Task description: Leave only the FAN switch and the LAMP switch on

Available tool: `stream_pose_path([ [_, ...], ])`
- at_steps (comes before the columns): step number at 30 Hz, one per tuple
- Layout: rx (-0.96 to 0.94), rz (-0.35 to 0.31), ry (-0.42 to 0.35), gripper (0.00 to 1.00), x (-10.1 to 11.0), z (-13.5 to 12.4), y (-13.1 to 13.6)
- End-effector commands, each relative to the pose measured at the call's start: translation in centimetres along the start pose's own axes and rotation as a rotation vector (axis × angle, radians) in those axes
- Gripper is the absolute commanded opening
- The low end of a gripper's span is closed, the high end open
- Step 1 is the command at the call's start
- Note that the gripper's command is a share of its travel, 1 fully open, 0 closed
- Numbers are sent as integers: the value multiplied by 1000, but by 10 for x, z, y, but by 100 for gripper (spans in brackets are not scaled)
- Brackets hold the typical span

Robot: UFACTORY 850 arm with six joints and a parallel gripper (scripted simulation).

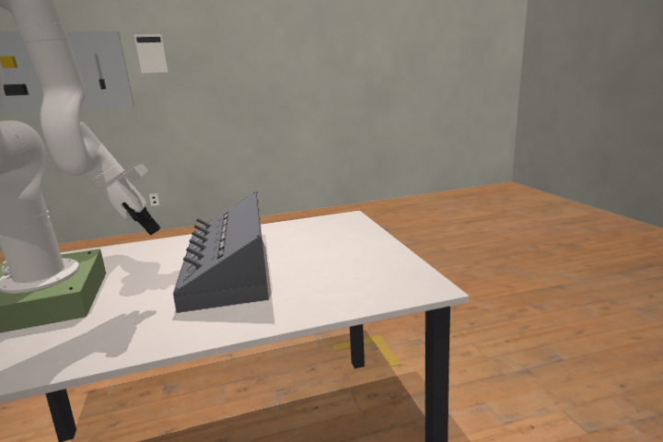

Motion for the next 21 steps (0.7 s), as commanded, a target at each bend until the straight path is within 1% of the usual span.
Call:
stream_pose_path([
  [1,0,-1,2,0,-12,1,0],
  [6,0,-1,2,0,-28,1,0],
  [8,0,-1,2,0,-28,1,0],
  [21,0,-1,2,0,-74,1,0],
])
Point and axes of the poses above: the point where the finger pads meet when closed, its own x axis back along the fingers, its own y axis across the jaws, z = x × y, the point moved 9 cm from there along x, back along the fingers, and after that the axes turned 3 degrees about x, right-handed, at the moved point
